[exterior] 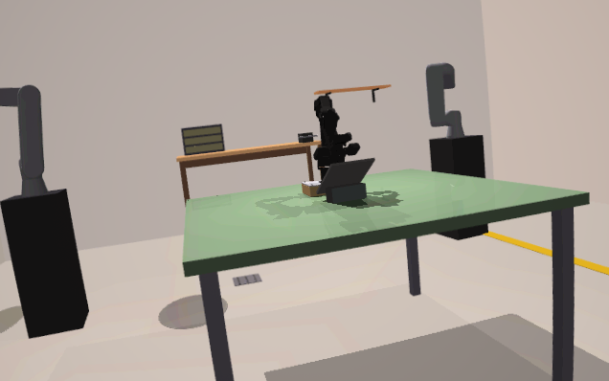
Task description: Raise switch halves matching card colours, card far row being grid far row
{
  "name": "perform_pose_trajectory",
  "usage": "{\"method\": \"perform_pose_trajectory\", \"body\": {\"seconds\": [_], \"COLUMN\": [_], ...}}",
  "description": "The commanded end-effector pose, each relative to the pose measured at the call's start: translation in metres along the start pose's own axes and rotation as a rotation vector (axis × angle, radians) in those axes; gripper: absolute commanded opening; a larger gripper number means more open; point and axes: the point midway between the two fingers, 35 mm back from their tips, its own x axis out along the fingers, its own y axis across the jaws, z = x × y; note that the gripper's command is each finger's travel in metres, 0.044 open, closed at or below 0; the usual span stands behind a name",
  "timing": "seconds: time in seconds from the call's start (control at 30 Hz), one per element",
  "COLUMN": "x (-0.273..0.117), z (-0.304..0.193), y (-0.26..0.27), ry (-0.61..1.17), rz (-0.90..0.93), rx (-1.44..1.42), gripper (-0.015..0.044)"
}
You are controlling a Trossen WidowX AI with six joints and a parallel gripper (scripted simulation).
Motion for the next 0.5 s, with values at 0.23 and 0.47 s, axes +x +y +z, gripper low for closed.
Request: {"method": "perform_pose_trajectory", "body": {"seconds": [0.23,0.47], "x": [0.0018,0.0028], "z": [0.0000,0.0000], "y": [-0.0006,-0.0006], "ry": [0.000,0.000], "rz": [-0.004,-0.004], "rx": [0.005,0.005], "gripper": [0.0000,0.0000]}}
